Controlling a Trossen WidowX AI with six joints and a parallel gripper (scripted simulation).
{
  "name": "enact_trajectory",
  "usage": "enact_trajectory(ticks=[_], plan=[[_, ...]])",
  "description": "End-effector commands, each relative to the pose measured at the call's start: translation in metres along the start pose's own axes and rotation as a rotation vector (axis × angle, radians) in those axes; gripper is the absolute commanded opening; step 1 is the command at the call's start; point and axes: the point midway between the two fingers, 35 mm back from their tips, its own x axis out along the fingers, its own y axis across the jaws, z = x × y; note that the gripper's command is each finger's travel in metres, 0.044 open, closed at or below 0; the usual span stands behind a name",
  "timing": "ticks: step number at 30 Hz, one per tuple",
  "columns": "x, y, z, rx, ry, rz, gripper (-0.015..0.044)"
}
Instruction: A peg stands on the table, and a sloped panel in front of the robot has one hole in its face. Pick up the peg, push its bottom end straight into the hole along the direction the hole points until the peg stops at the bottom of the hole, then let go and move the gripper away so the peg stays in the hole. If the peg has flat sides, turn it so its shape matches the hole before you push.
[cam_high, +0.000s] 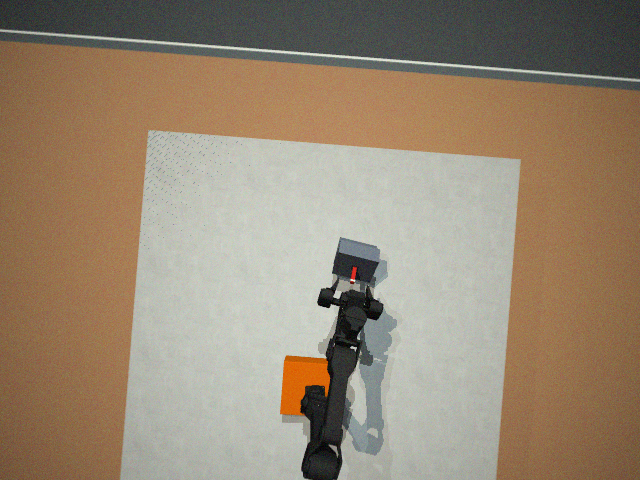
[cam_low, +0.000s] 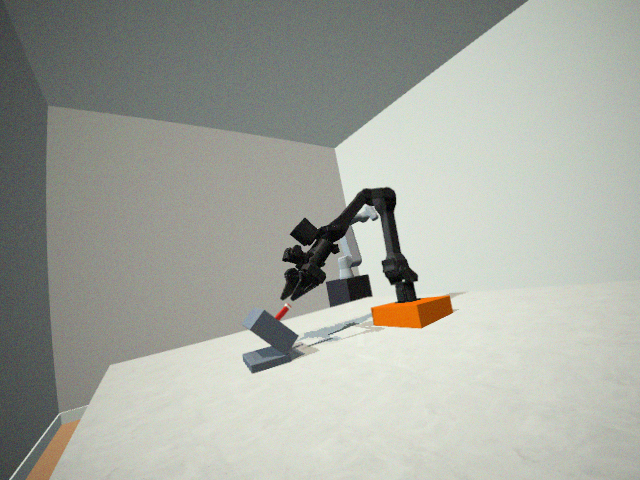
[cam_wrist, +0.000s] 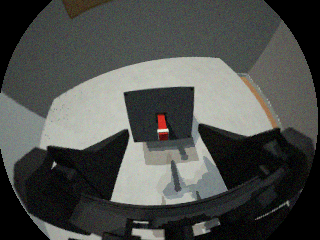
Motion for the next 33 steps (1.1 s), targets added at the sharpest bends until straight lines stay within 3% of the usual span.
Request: enact_trajectory(ticks=[1,33], plan=[[-0.005,0.000,0.000,-0.003,0.000,0.002,0.0440],[-0.043,-0.001,0.002,-0.005,-0.002,0.003,0.0440]])
